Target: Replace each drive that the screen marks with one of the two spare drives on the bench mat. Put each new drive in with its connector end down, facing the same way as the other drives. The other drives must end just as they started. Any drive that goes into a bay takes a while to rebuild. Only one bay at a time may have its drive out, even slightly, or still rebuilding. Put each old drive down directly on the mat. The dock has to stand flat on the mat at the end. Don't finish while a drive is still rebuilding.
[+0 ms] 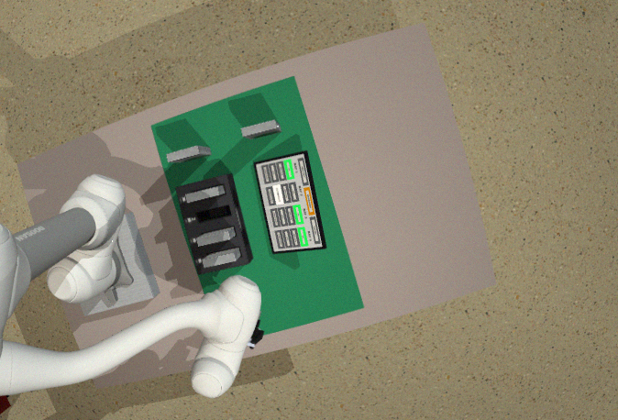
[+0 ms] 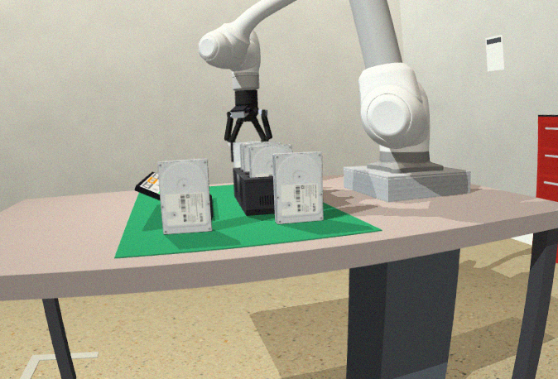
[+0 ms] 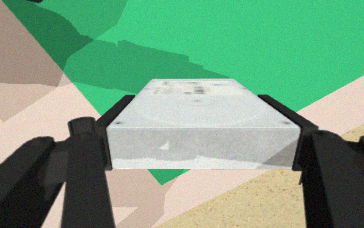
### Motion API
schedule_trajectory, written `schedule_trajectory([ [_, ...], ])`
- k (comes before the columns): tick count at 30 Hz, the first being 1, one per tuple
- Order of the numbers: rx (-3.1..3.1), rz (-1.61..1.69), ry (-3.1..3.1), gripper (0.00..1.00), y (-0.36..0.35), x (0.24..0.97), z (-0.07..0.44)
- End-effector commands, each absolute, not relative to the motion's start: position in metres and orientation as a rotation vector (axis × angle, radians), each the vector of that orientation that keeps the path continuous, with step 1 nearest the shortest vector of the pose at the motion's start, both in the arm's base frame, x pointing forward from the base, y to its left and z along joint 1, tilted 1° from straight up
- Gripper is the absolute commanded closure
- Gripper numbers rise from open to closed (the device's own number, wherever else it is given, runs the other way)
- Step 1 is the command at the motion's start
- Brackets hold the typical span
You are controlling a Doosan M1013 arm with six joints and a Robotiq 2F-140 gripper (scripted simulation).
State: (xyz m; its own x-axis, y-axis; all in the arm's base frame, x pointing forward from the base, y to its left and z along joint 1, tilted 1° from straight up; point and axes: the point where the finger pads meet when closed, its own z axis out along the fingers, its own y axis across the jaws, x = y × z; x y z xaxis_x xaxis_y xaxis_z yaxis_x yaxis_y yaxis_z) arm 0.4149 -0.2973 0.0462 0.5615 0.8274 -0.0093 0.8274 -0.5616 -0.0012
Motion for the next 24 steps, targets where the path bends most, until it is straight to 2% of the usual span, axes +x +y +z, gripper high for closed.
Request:
schedule_trajectory([
  [1, 2.772, -0.013, 1.469, 0.9, -0.297, 0.415, 0.05],
  [24, 2.772, -0.013, 1.469, 0.9, -0.297, 0.416, 0.098],
])
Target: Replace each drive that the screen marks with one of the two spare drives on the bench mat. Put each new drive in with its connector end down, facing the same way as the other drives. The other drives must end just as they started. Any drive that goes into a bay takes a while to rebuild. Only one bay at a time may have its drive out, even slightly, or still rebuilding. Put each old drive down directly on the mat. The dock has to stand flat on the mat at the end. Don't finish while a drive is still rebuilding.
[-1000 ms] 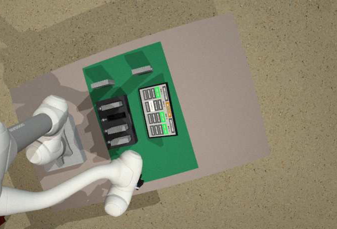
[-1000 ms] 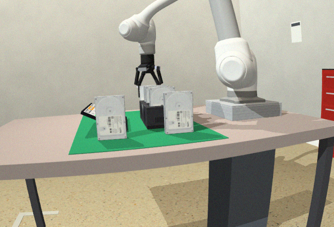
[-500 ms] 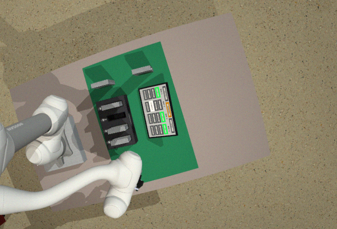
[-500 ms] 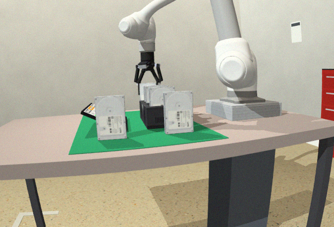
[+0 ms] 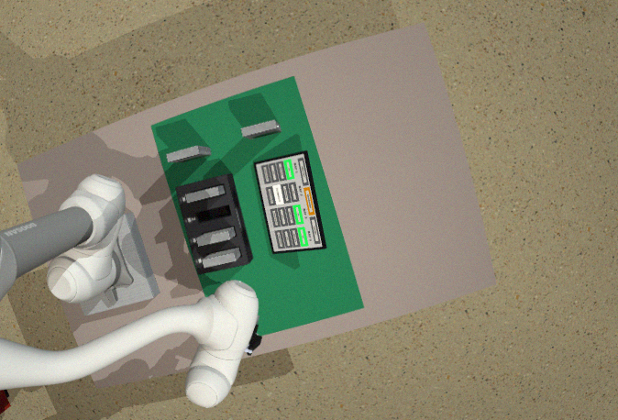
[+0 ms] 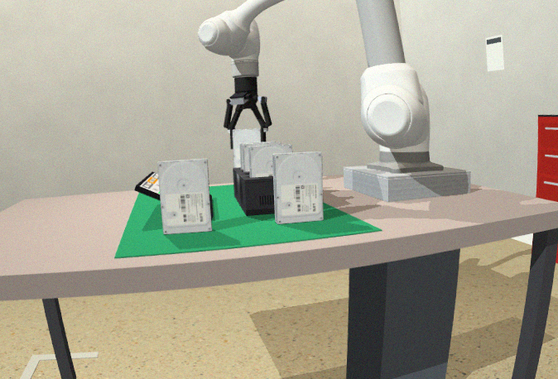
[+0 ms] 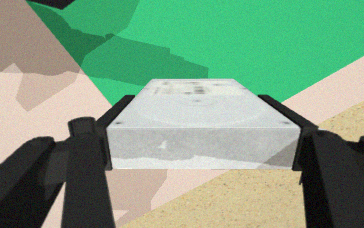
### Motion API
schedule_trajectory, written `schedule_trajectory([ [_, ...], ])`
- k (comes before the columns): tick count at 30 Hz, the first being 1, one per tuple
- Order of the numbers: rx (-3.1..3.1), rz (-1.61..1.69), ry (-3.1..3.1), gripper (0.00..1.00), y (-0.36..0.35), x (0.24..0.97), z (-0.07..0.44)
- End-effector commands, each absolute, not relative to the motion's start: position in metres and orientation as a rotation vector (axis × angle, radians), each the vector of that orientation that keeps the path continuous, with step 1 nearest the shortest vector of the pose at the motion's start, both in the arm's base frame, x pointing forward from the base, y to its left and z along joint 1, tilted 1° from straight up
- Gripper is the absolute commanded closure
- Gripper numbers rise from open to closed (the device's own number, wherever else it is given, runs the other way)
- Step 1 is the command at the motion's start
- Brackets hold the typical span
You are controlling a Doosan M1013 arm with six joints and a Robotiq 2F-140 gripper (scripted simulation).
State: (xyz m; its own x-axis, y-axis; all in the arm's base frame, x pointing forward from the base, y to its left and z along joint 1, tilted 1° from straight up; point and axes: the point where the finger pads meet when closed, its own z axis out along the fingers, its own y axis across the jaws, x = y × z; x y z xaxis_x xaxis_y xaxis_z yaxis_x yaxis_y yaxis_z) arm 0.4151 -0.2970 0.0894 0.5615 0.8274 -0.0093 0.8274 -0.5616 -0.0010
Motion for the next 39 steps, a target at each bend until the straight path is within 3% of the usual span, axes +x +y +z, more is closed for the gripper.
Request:
schedule_trajectory([
  [1, 2.772, -0.013, 1.469, 0.9, -0.297, 0.416, 0.102],
  [39, 2.772, -0.013, 1.469, 0.9, -0.296, 0.416, 0.208],
])
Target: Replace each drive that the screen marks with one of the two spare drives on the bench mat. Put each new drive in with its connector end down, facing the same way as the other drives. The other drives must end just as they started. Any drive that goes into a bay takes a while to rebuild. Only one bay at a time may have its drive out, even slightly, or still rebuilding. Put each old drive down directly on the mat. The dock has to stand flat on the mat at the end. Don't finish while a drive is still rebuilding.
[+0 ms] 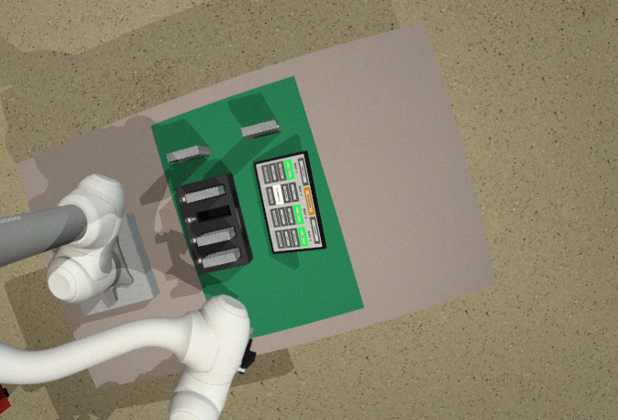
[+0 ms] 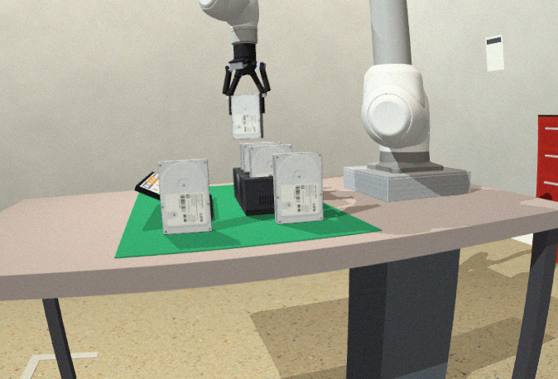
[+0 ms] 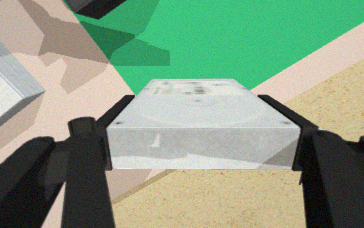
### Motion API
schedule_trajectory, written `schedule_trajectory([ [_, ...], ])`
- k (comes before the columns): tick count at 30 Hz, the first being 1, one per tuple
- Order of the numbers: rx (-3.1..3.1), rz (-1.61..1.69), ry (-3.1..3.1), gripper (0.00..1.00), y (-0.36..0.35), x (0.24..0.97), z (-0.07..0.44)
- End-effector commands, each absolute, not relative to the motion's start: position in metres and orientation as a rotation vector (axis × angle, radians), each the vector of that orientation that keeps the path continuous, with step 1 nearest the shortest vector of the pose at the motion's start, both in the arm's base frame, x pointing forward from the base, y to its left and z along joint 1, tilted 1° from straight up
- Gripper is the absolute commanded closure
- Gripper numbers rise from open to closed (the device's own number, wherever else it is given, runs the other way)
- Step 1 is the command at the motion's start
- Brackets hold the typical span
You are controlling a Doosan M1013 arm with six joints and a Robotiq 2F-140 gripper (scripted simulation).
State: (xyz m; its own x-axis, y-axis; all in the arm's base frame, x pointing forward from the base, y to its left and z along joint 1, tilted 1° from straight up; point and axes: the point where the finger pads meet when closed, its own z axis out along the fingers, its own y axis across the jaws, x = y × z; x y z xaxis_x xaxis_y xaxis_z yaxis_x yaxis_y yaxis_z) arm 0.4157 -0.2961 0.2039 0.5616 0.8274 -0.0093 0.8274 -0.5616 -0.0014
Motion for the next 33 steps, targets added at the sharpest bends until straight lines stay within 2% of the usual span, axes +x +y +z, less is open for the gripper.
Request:
schedule_trajectory([
  [1, 2.772, -0.013, 1.469, 0.9, -0.296, 0.416, 0.21],
  [33, 2.771, -0.013, 1.472, 0.9, -0.295, 0.417, 0.223],
])
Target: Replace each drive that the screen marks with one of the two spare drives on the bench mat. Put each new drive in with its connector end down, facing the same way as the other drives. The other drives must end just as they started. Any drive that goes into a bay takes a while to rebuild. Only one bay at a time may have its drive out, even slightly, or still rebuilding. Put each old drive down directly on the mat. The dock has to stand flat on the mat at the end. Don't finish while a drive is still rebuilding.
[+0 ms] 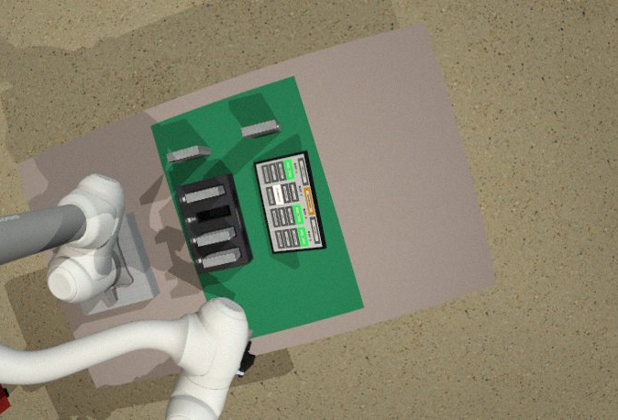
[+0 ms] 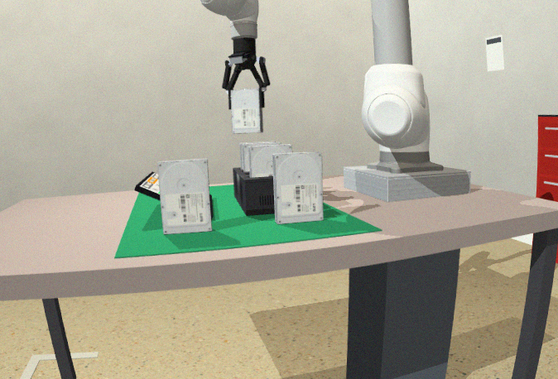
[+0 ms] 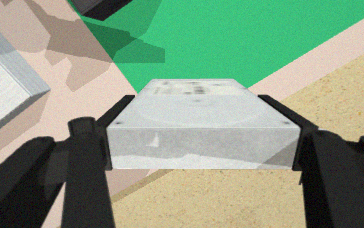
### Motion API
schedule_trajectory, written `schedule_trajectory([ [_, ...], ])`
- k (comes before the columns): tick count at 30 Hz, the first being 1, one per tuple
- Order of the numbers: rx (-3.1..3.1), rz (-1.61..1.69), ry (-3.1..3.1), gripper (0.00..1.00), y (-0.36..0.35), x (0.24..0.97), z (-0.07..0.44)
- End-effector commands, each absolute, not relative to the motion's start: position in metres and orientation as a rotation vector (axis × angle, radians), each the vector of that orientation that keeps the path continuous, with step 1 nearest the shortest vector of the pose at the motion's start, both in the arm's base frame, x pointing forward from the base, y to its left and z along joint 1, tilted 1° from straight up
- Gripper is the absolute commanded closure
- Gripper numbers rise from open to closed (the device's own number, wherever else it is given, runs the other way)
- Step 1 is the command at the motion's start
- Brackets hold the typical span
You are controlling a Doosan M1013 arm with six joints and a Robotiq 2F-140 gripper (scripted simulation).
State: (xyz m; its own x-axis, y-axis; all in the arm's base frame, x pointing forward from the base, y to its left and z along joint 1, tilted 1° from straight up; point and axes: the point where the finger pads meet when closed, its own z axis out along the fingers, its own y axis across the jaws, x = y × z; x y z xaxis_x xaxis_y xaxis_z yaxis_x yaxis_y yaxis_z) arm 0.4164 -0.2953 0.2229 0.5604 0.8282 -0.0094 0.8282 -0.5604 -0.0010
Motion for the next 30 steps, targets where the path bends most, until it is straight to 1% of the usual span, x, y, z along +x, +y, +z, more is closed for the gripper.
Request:
schedule_trajectory([
  [1, 2.771, -0.013, 1.472, 0.9, -0.294, 0.417, 0.223],
  [16, 2.753, -0.013, 1.506, 0.9, -0.279, 0.424, 0.223],
  [30, 2.704, -0.012, 1.592, 0.9, -0.236, 0.44, 0.223],
])
